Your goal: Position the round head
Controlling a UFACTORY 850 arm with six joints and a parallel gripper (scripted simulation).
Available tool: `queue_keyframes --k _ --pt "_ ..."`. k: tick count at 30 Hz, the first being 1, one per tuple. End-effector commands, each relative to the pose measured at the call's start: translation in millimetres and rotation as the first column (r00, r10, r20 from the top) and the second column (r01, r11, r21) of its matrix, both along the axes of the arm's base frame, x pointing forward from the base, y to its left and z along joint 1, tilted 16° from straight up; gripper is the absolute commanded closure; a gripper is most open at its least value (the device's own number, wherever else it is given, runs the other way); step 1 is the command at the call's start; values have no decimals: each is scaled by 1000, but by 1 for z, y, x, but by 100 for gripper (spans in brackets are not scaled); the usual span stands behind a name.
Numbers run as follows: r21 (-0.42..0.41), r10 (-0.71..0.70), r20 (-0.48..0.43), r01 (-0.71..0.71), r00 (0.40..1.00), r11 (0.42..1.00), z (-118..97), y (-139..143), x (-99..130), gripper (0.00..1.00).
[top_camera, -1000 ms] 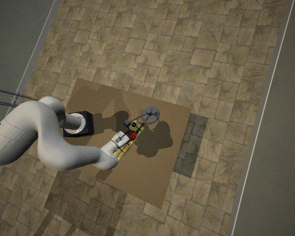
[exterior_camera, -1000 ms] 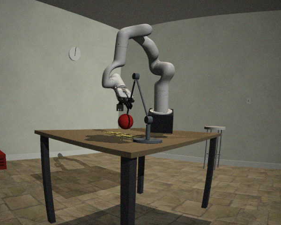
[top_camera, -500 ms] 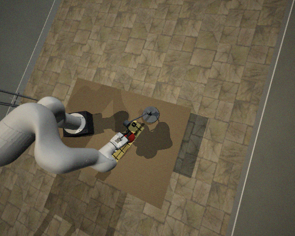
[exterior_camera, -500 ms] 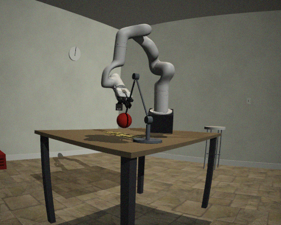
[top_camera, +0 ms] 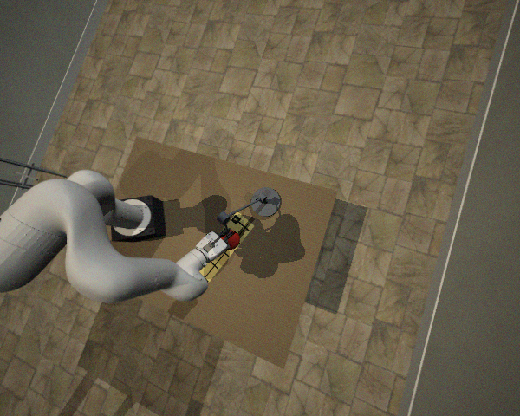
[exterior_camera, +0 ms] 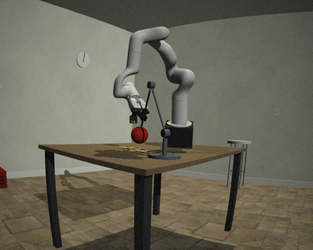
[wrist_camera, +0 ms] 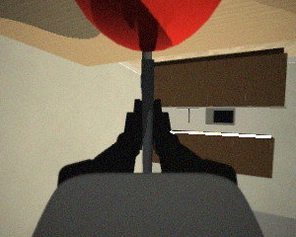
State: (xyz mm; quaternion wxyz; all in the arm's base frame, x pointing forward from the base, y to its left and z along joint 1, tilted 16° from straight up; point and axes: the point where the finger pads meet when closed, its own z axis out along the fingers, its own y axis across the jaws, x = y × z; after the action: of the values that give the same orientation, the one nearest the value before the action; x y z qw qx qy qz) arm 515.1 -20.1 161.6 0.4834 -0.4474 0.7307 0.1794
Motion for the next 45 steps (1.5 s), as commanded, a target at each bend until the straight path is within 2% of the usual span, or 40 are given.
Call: queue_keyframes --k 1,17,34,45 --pt "1 0 3 0 1000 1000 1 3 3 100" --pt "1 0 3 0 1000 1000 4 -10 -6 100" --pt "1 0 3 0 1000 1000 1 3 3 100" --pt "1 0 3 0 1000 1000 3 -5 -3 100"
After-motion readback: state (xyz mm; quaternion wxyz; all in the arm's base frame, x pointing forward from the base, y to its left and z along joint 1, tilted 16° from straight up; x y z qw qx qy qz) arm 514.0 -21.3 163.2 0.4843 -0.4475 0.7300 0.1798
